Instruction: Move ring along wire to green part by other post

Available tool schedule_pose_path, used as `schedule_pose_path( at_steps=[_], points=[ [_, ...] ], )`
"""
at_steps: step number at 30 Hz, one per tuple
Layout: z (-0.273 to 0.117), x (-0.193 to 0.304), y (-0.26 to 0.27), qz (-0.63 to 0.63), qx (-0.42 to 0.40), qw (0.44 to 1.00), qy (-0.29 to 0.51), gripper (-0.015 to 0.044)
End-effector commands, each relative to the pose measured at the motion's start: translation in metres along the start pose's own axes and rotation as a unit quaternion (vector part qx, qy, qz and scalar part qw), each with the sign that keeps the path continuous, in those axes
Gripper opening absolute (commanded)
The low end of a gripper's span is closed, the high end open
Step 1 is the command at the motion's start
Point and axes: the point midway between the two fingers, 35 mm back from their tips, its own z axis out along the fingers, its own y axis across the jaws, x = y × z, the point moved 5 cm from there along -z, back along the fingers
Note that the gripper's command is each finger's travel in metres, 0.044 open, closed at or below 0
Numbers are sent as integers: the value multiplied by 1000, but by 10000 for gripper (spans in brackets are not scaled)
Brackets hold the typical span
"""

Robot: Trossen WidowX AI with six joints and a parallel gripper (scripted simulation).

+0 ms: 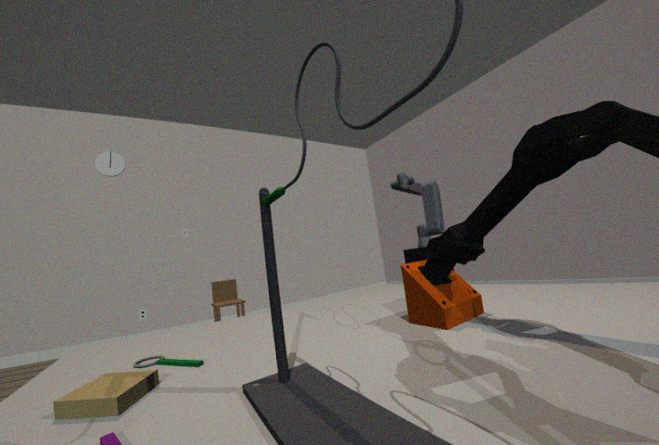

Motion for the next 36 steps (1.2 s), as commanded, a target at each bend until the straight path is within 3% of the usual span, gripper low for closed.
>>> schedule_pose_path(
  at_steps=[1,36],
  points=[
    [6,2,1,0,-2,1000,2,160],
    [45,1,1,0,-3,1000,1,160]
  ],
)
